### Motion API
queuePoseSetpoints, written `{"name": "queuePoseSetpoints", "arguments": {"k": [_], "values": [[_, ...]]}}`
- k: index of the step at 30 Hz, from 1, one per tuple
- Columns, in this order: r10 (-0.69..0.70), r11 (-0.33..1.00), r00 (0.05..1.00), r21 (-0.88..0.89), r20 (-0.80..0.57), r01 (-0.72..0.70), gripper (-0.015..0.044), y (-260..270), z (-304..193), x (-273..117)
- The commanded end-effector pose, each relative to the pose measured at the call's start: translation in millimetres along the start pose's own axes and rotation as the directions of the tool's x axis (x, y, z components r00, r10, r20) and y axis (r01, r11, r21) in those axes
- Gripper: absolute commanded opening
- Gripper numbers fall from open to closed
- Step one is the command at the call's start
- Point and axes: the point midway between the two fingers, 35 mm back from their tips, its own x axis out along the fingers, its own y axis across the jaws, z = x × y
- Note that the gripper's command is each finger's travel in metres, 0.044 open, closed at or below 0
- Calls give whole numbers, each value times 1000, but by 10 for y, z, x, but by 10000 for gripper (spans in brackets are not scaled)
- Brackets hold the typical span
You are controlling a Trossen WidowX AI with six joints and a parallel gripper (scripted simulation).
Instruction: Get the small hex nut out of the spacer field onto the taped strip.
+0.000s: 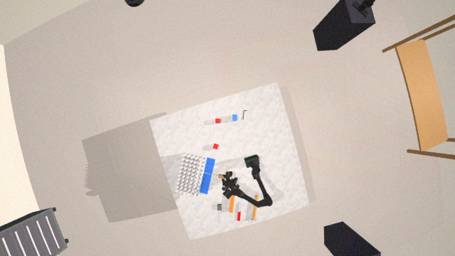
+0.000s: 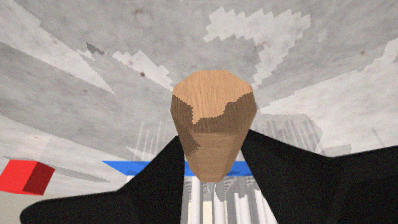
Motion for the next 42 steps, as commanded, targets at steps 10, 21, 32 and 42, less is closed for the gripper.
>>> {"name": "queuePoseSetpoints", "arguments": {"k": [10, 21, 32, 42], "values": [[4, 1000, 1000, 7, -3, -4, 0, 18, 65, -46], [4, 1000, 1000, 8, -2, -4, 0, 17, 117, -80], [4, 1000, 1000, 8, -2, -4, 0, 17, 168, -114], [4, 1000, 1000, 8, -2, -4, 0, 16, 213, -144]]}}
